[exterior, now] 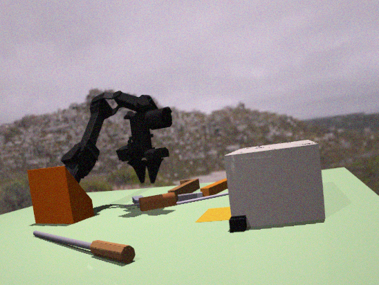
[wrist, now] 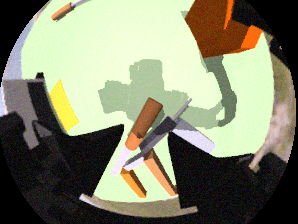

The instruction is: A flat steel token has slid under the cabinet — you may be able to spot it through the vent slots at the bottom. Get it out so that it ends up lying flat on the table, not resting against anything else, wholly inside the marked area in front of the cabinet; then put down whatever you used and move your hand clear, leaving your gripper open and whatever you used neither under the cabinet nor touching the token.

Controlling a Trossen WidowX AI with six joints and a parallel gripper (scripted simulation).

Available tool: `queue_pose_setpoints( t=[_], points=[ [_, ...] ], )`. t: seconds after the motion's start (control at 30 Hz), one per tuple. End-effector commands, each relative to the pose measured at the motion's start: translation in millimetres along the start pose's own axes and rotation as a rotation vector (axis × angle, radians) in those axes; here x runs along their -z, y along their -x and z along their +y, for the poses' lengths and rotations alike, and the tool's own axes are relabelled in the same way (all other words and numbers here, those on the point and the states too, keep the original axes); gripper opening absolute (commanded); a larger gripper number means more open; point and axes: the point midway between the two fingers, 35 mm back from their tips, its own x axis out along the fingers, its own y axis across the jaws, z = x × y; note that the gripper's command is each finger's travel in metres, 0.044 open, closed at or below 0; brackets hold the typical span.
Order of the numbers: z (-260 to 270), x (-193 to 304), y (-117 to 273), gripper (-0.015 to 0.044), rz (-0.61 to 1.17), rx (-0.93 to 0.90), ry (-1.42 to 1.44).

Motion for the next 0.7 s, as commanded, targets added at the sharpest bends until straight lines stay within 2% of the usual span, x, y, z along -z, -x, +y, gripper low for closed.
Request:
queue_pose_setpoints(
  t=[0.0,0.67],
  points=[
    [0.0,0.0,0.2,0.027,-0.001,0.0,0.039],
    [0.0,0.0,0.2,0.027,-0.001,0.0,0.196]
  ],
)
